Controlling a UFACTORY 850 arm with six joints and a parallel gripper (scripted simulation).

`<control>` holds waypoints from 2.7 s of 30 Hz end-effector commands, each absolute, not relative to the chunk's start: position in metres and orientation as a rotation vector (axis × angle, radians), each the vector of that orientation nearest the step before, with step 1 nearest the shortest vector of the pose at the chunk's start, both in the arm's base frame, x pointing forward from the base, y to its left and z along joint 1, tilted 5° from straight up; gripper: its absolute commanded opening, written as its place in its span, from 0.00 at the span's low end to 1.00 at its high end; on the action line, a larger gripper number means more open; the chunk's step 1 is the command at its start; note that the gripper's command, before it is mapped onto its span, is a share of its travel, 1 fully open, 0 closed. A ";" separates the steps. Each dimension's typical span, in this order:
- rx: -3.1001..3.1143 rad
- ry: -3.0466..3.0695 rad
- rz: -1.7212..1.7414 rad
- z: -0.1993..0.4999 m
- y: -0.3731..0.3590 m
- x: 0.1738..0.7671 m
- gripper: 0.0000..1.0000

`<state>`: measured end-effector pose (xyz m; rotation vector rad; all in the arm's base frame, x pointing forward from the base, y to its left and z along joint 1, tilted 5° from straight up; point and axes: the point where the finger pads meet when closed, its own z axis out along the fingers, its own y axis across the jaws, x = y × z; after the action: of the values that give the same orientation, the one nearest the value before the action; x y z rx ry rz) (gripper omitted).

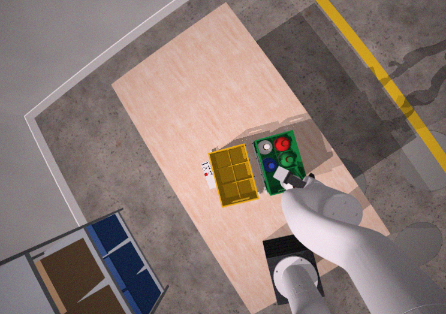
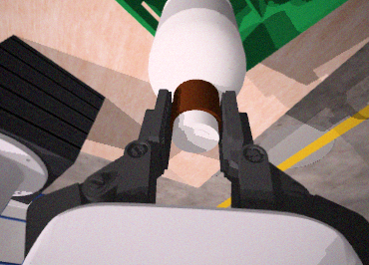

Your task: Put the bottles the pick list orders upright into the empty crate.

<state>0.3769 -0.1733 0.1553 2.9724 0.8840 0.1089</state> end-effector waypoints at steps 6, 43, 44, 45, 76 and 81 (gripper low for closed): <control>2.971 0.883 0.110 0.156 -0.155 0.382 0.00; 2.971 0.883 0.110 0.156 -0.094 0.395 0.00; 2.971 0.883 0.110 0.156 -0.092 0.396 0.00; 2.971 0.883 0.110 0.156 -0.090 0.396 0.00; 2.971 0.883 0.110 0.156 -0.036 0.408 0.00; 2.971 0.883 0.110 0.156 -0.028 0.410 0.00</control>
<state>0.4075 -0.0339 0.1553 2.9727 0.8838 0.1084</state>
